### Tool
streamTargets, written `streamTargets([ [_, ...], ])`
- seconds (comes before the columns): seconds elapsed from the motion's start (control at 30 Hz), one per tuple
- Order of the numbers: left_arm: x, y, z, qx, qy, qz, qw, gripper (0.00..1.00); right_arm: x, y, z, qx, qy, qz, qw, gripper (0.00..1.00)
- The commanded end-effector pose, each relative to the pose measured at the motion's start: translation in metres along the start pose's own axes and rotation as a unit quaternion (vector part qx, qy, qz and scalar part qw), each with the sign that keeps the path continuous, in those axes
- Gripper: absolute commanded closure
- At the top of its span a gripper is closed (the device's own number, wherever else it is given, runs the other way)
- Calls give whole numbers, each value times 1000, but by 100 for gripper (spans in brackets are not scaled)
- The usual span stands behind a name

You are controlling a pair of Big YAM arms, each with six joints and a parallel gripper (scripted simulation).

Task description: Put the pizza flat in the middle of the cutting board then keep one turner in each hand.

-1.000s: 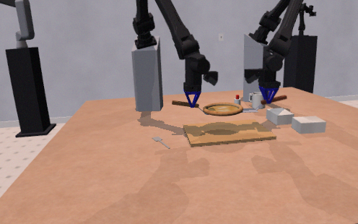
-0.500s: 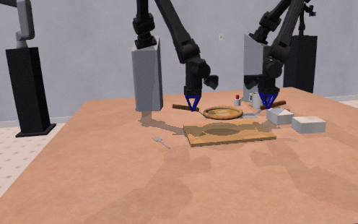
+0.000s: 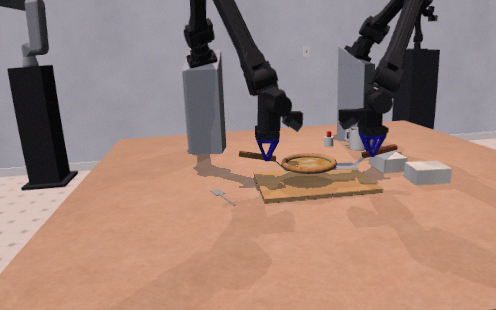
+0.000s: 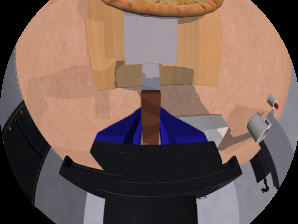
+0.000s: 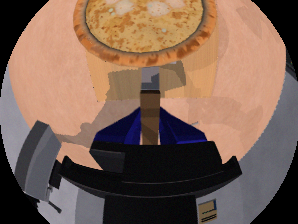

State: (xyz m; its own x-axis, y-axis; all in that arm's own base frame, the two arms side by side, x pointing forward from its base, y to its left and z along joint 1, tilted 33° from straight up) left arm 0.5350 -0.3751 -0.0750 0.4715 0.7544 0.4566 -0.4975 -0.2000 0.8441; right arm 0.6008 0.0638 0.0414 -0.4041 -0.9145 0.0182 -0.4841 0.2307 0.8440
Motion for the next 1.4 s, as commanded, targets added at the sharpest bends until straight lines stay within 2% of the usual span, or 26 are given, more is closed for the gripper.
streamTargets([
  [0.0,12,-6,13,-8,8,2,1000,94,-12,14,-29,28,-10,-20,999,94],
  [0.03,10,-6,16,-13,8,2,1000,94,-12,2,-20,12,0,-11,1000,94],
  [0.1,15,-10,17,-4,4,2,1000,94,-6,-6,-27,21,-9,-12,1000,94],
  [0.17,15,-13,20,-12,10,3,1000,94,-6,-11,-24,20,-9,-10,1000,94],
  [0.23,15,-16,21,-12,10,3,1000,94,-4,-18,2,4,3,-5,1000,94],
  [0.27,15,-18,21,-12,10,4,1000,94,-15,-13,-20,18,-2,-13,1000,94],
  [0.3,12,-15,23,-17,10,3,1000,94,-13,-15,-22,22,-5,-13,1000,94],
  [0.33,8,-16,23,-18,7,2,1000,94,-4,-19,-20,8,-4,-3,1000,94],
  [0.57,15,-27,21,-13,12,4,1000,94,-12,-12,-31,20,-8,-11,1000,94],
  [0.6,12,-30,20,-14,9,4,1000,94,-17,-24,-23,17,-2,-11,1000,94],
  [0.7,15,-37,22,-14,12,5,1000,94,-7,-34,-27,19,-8,-5,1000,94],
  [0.77,15,-40,22,-14,11,5,1000,94,3,-43,-4,3,-3,3,1000,94],
  [0.83,9,-40,23,-14,6,4,1000,94,-13,-38,-23,18,-3,-7,1000,94],
  [0.9,4,-39,24,-18,4,2,1000,94,-9,-43,-19,7,0,-1,1000,94],
  [0.97,14,-18,37,-27,8,2,1000,94,-8,-40,-33,24,-10,-7,1000,94],
  [1.0,15,-20,37,-27,9,4,1000,94,-6,-39,-32,14,-6,-2,1000,94],
  [1.07,11,-23,24,-20,11,2,1000,94,-8,-25,-46,31,-16,-8,999,94],
  [1.13,11,-23,24,-20,11,2,1000,94,-8,-25,-46,31,-16,-8,999,94],
  [1.17,8,-24,23,-19,10,2,1000,94,-19,-26,-37,31,-15,-16,999,94],
  [1.2,12,-23,19,-18,12,3,1000,94,-27,-16,-42,39,-12,-23,999,94],
  [1.27,13,-23,19,-16,14,4,1000,94,-19,-21,-20,23,-5,-15,1000,94],
  [1.37,14,-26,16,-15,16,3,1000,94,-22,-19,-21,23,-3,-15,1000,94],
])
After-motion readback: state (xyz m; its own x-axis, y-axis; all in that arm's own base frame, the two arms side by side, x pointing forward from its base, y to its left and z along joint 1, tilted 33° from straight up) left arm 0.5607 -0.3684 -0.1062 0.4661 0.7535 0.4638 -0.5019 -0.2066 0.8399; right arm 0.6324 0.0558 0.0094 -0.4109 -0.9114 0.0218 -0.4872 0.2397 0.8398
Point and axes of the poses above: on each arm, the point where the finger pads meet when closed, its own y axis back along the fingers, its own z axis across the jaws, x = y × z, the point moved 5 cm from there along y, back along the fingers, and after that the axes turned 9 degrees about -y, right-handed, at the moved point
